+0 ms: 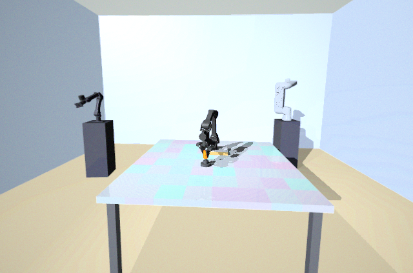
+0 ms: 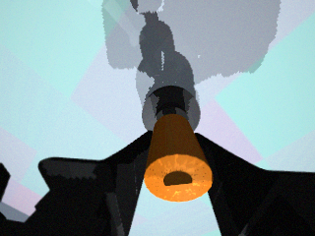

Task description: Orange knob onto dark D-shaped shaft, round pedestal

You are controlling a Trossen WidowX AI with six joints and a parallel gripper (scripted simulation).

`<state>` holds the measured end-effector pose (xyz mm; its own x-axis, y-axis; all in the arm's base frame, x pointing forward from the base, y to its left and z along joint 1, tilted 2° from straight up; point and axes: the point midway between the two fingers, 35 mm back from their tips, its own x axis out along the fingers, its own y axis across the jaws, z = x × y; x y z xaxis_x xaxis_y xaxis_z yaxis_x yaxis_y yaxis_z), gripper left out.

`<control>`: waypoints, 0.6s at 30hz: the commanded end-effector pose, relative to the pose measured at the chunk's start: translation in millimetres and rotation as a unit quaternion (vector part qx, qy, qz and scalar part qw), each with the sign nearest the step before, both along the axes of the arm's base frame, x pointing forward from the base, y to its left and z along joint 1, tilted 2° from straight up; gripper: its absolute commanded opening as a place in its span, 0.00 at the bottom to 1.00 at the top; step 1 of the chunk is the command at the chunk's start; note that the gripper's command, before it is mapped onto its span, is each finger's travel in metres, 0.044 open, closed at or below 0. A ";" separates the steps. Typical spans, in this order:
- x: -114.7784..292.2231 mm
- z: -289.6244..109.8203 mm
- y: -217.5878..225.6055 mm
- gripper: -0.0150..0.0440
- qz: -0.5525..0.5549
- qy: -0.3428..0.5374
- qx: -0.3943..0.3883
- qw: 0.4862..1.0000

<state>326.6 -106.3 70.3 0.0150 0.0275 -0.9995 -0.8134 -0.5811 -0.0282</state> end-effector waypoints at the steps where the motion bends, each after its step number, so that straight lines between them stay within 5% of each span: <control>1: -0.7 -1.2 -0.5 0.25 0.005 0.001 -0.002 1.000; 18: 2.5 -0.5 -1.6 0.25 0.005 0.001 -0.002 1.000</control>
